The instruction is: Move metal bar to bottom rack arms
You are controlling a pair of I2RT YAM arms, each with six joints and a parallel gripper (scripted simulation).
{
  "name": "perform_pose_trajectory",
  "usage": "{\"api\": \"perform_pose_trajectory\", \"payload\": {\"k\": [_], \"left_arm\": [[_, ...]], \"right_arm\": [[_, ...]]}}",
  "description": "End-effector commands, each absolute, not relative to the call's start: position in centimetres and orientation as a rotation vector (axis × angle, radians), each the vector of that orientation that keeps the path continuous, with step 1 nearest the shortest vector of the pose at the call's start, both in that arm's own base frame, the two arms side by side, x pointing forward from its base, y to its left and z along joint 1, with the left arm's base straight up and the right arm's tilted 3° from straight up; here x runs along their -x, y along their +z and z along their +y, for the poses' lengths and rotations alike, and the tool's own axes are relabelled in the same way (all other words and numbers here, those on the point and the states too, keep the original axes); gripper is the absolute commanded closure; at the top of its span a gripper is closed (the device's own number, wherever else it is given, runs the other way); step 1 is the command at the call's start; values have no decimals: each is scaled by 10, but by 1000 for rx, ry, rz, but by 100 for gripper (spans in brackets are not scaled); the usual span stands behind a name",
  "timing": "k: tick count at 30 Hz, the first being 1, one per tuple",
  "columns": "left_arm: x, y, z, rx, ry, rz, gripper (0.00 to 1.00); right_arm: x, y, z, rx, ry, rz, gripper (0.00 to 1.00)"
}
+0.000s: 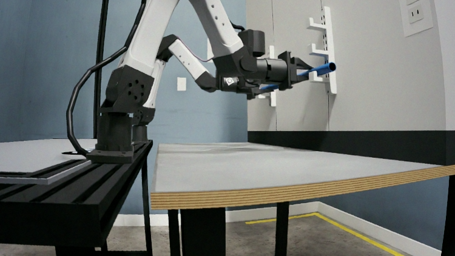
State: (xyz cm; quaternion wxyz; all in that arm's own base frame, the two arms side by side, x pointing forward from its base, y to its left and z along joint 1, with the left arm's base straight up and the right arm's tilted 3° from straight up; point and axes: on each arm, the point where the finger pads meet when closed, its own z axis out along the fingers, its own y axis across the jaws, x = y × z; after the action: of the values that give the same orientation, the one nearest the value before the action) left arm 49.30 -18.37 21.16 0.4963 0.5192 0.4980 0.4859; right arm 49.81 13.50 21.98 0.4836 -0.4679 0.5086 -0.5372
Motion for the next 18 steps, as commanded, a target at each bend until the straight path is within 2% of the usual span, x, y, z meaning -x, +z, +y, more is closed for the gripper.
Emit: {"api": "perform_pose_trajectory", "payload": {"k": [1, 18], "left_arm": [[-492, 218, -182, -1209, 1178, 1183, 100], [-488, 214, -181, -1209, 1178, 1183, 100]], "right_arm": [[-495, 217, 137, 1126, -1304, 1220, 100], [-492, 215, 138, 1126, -1304, 1220, 100]]}}
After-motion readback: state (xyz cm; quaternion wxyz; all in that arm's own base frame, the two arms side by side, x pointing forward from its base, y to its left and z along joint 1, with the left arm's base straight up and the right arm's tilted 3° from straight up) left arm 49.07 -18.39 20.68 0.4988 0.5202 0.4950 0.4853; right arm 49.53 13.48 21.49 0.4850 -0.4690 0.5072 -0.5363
